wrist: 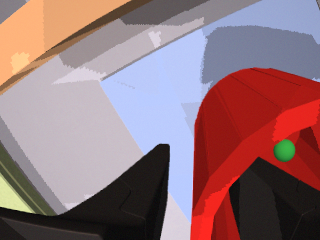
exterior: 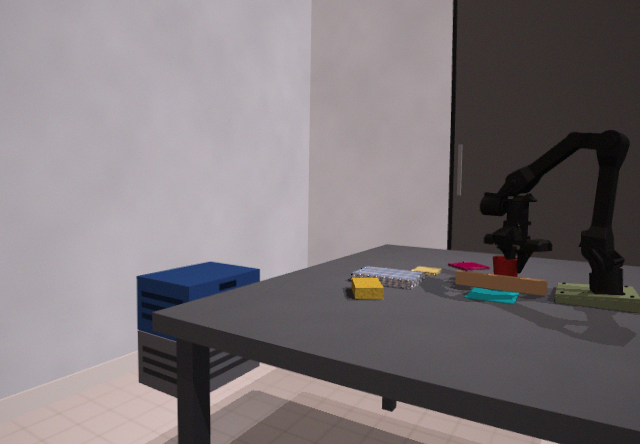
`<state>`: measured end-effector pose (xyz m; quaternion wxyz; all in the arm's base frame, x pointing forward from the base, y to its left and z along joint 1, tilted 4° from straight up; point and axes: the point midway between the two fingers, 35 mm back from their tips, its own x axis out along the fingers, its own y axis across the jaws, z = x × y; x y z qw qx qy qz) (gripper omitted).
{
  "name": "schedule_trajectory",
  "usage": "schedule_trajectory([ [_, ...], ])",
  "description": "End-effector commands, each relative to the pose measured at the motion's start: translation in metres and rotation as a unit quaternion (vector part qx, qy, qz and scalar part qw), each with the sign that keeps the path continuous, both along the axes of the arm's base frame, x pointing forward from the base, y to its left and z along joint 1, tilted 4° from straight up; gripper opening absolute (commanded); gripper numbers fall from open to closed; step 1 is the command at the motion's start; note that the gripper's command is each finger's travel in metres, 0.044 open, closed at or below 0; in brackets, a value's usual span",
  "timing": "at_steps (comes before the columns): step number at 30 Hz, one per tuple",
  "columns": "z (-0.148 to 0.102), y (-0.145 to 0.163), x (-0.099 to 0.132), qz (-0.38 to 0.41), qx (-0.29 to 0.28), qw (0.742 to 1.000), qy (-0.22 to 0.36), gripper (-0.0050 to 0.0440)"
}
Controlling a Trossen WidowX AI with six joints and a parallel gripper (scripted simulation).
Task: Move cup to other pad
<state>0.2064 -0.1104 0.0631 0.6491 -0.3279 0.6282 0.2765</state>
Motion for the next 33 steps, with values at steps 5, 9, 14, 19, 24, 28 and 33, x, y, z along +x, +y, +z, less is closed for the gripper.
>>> schedule_trajectory([
  [5,0.0,0.0,0.001,0.001,0.0,1.0,-0.001,0.0057],
  [9,0.0,0.0,0.001,0.001,0.0,1.0,-0.001,0.0044],
  [14,0.0,0.0,0.001,0.001,0.0,1.0,-0.001,0.001],
  [19,0.001,0.0,0.001,0.001,0.0,1.0,-0.001,0.0],
  [24,0.01,0.0,0.001,0.001,0.0,1.0,-0.001,0.0],
  [28,0.016,0.0,0.001,0.001,0.0,1.0,0.0,0.0],
  [33,0.032,0.001,0.0,0.002,0.0,1.0,0.0,0.0],
])
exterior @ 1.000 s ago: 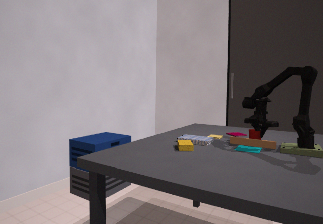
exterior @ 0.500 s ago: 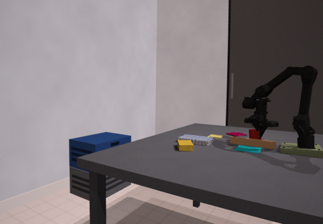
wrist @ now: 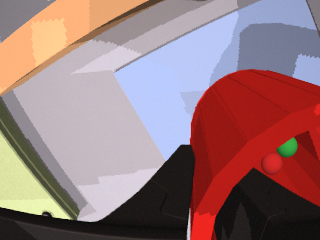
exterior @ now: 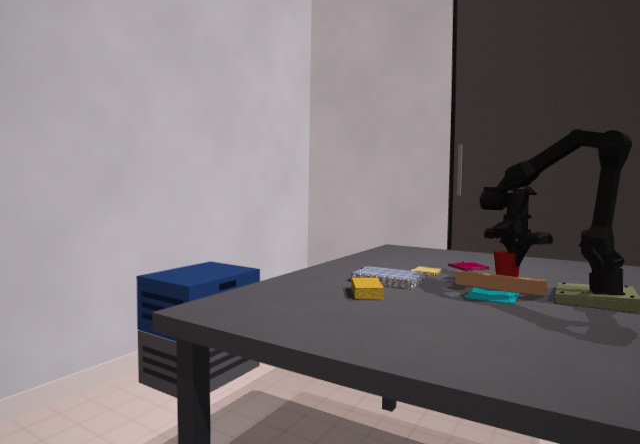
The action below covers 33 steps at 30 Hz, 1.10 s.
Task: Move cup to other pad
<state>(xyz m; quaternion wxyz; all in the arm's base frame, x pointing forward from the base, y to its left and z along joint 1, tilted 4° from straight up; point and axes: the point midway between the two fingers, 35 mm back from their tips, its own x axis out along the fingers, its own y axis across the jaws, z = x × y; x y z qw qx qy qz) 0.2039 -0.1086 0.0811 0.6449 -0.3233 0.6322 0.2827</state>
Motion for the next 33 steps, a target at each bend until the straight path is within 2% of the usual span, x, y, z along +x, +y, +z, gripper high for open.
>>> schedule_trajectory([
  [1,0.017,0.0,0.002,0.001,-0.004,1.0,-0.008,0.0],
  [8,0.04,0.003,-0.003,0.001,-0.004,1.0,-0.007,0.0],
  [12,0.044,0.004,-0.004,0.001,-0.004,1.0,-0.007,0.0],
  [33,0.042,0.006,-0.007,0.004,-0.002,1.0,-0.004,0.0],
])
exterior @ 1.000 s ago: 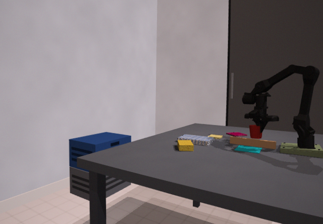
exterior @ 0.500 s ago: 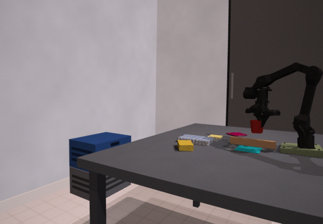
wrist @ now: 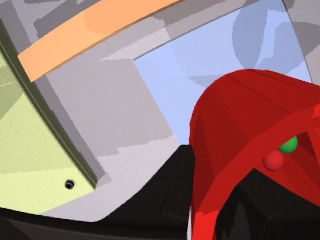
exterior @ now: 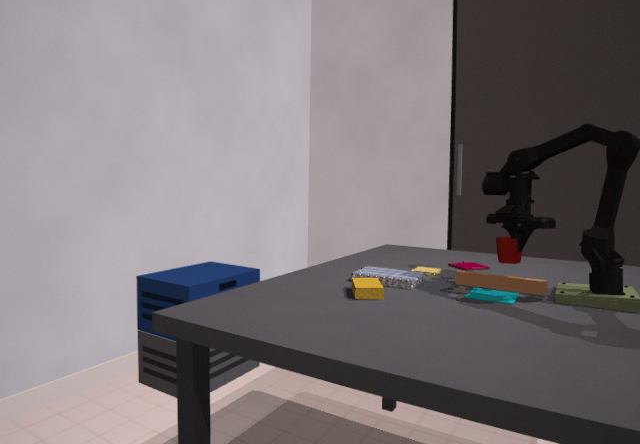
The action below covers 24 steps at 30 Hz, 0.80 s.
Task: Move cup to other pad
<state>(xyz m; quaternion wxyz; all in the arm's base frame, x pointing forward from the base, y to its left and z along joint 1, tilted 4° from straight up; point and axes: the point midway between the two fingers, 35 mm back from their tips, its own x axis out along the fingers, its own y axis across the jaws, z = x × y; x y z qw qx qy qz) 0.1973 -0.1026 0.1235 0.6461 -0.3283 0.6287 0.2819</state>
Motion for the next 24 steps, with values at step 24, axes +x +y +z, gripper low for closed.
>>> schedule_trajectory([
  [24,0.0,0.018,0.005,-0.001,-0.001,1.0,-0.001,0.0],
])
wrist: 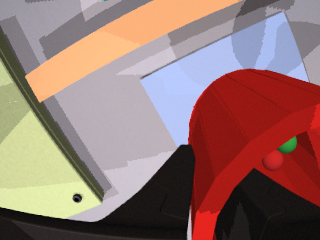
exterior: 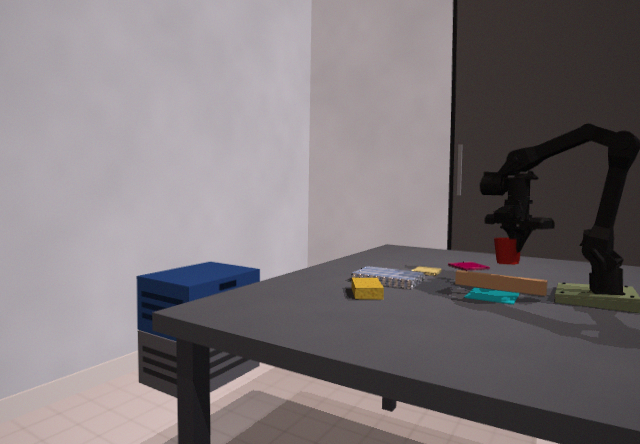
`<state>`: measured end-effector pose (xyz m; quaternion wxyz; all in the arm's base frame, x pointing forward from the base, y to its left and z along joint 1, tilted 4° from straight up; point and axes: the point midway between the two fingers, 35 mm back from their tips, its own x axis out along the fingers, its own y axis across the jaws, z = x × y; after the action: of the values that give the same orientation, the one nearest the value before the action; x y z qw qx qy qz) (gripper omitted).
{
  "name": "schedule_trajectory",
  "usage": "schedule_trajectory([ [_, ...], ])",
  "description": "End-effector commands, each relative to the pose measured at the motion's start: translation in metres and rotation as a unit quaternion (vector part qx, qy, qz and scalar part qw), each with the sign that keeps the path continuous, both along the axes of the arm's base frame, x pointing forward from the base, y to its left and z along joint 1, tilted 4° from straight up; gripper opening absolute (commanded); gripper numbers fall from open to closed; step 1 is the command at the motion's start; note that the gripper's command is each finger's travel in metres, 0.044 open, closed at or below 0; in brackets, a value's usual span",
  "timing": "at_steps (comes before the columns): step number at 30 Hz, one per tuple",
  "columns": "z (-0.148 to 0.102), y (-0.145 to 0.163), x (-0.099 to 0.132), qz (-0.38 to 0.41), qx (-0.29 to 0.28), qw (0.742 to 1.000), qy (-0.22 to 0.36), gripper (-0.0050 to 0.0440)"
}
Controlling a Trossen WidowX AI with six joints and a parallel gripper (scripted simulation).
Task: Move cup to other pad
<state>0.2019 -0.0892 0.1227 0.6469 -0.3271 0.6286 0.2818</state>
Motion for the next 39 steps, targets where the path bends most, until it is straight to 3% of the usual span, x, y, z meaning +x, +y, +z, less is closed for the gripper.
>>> schedule_trajectory([
  [1,0.0,0.006,0.001,0.0,-0.002,1.0,0.0,0.0],
  [39,0.0,0.053,0.014,-0.001,-0.003,1.0,-0.002,0.0],
])
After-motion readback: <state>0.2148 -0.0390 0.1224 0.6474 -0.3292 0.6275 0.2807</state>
